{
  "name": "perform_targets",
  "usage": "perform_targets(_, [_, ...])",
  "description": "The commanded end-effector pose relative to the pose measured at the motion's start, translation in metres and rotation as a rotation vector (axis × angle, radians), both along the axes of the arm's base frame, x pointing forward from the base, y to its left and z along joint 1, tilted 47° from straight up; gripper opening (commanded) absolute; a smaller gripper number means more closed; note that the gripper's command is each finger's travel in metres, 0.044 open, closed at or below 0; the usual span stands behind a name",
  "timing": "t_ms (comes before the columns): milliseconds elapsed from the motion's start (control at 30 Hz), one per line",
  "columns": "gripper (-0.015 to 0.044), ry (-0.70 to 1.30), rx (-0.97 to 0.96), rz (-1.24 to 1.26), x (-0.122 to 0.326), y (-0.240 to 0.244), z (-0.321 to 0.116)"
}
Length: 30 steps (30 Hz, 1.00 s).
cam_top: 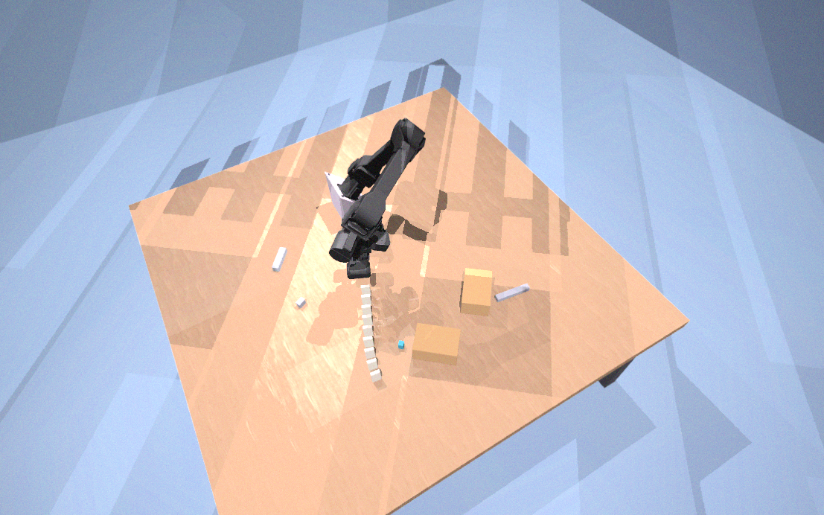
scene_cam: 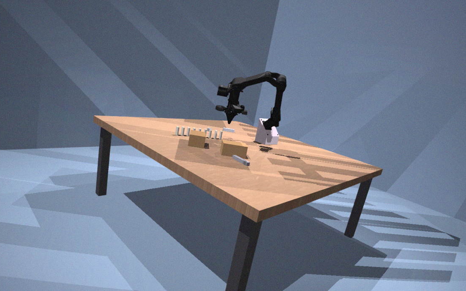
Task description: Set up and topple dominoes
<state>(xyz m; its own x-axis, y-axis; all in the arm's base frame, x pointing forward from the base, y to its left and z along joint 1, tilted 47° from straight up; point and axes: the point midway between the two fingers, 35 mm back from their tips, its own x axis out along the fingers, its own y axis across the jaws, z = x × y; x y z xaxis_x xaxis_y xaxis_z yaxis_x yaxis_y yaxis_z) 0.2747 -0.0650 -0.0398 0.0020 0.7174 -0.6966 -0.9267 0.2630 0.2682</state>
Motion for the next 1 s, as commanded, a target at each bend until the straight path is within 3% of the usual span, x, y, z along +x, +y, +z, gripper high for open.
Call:
perform_targets(0, [0.0000, -0.006, 0.002, 0.004, 0.001, 0.001, 0.000])
perform_targets(833, [0.0000, -0.006, 0.002, 0.004, 0.001, 0.001, 0.000])
perform_targets(967, [0.0000, -0.007, 0.000, 0.002, 0.004, 0.030, -0.029])
